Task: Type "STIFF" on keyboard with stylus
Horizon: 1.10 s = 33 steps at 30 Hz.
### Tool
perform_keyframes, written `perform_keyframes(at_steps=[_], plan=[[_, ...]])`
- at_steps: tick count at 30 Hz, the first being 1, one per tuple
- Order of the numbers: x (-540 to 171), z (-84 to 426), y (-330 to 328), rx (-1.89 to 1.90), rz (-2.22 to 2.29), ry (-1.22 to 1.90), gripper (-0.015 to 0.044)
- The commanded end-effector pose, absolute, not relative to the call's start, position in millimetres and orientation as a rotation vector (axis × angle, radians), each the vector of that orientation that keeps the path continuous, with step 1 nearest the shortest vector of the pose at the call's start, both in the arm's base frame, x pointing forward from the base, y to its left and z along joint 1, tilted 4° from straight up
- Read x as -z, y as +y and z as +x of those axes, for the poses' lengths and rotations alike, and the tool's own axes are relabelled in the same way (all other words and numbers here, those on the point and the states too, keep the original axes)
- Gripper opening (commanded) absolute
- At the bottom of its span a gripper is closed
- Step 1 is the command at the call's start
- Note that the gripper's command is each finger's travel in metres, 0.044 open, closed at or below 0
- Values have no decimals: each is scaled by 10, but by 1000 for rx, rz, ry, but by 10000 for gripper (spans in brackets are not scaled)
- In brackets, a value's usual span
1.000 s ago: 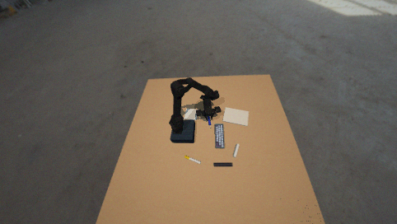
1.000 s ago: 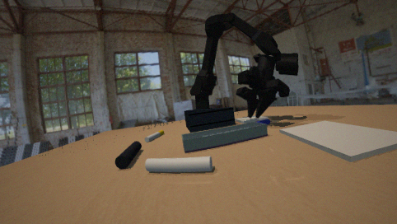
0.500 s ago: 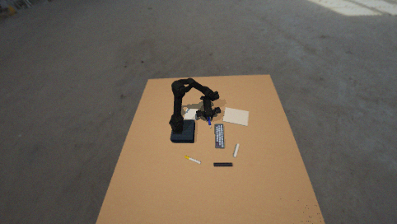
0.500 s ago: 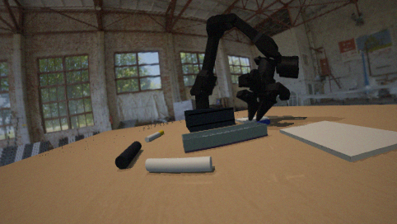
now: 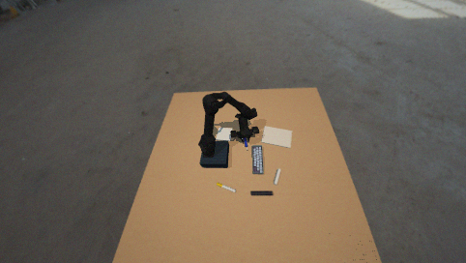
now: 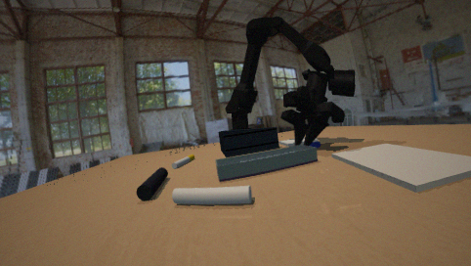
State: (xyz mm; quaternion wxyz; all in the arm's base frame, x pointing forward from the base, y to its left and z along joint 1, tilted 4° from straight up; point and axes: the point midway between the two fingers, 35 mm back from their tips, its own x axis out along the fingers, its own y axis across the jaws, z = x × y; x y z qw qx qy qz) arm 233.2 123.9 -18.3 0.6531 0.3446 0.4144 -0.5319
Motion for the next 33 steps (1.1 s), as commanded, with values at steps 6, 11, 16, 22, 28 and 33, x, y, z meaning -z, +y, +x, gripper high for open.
perform_keyframes(at_steps=[6,11,16,22,28,33], plan=[[255,2323,1238,1213,778,940,150],[257,2322,1238,1213,778,940,150],[240,2327,1240,1209,778,941,45],[240,2327,1240,1209,778,941,5],[210,2330,1239,1209,778,941,0],[-22,2340,1224,1209,778,941,0]])
